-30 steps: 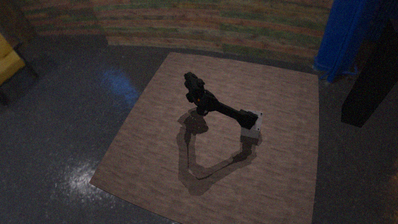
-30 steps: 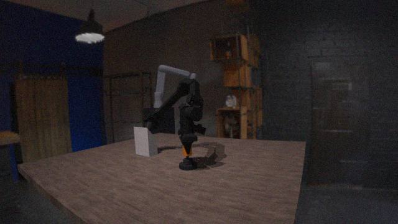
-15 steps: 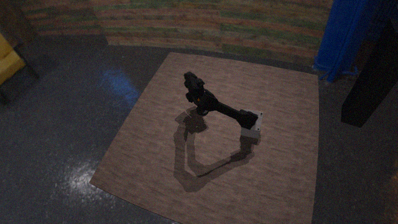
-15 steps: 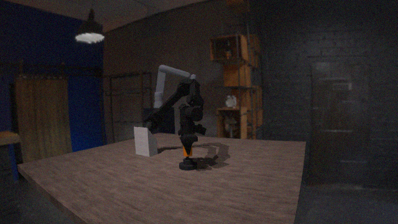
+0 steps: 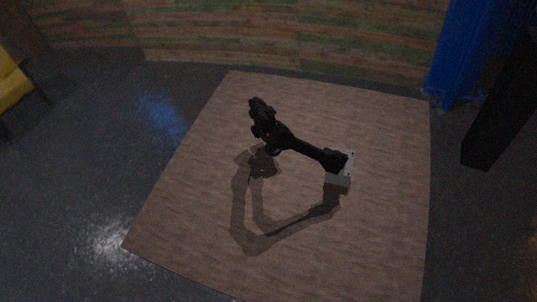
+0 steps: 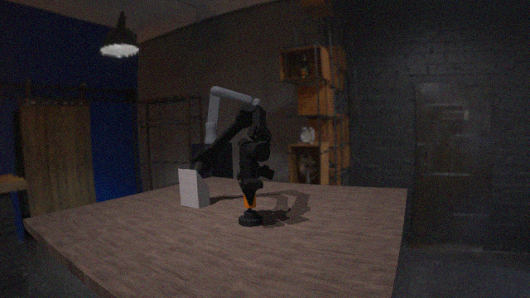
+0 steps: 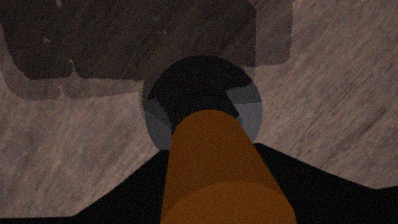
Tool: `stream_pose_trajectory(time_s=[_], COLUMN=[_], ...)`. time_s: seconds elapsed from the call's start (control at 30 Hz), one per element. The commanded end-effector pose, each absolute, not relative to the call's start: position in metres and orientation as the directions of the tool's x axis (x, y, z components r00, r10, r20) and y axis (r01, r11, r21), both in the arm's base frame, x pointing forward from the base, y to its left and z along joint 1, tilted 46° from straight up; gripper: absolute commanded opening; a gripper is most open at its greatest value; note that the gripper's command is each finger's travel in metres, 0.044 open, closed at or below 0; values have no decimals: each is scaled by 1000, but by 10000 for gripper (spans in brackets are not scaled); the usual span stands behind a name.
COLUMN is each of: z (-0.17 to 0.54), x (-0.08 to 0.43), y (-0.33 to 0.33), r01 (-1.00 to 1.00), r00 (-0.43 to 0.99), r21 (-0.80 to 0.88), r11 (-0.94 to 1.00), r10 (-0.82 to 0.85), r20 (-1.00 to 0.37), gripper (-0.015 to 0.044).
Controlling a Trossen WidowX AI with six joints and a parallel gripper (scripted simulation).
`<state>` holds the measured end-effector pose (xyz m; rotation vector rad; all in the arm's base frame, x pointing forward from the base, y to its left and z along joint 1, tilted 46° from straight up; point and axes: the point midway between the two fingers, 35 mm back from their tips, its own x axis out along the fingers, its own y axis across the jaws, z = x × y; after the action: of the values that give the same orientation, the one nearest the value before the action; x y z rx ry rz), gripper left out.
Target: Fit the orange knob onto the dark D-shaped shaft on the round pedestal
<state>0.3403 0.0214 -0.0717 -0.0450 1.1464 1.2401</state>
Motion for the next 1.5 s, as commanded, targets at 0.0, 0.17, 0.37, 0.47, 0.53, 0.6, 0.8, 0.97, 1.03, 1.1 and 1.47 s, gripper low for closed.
stream_pose_trajectory(time_s=[0.0,0.17,0.37,0.47,0.53,0.6,0.8,0.97,1.03,1.1,1.47], z=[-68,-71,-72,-72,-73,-73,-73,-73,-73,-74,-78], x=[342,342,341,341,341,341,341,341,341,341,339], y=[19,23,24,24,24,24,24,25,25,24,24], r01=[-754,-754,-754,-754,-754,-754,-776,-759,-759,-762,-774], r00=[-110,-110,-110,-110,-110,-110,-110,-110,-110,-110,-110], r21=[522,523,523,523,523,523,505,518,518,516,507], r11=[399,399,399,399,399,399,378,394,394,391,380], r10=[707,707,707,707,707,707,707,707,707,707,707], r20=[-699,-699,-699,-699,-699,-699,-699,-699,-699,-699,-699], gripper=[0,0,0,0,0,0,0,0,0,0,0])
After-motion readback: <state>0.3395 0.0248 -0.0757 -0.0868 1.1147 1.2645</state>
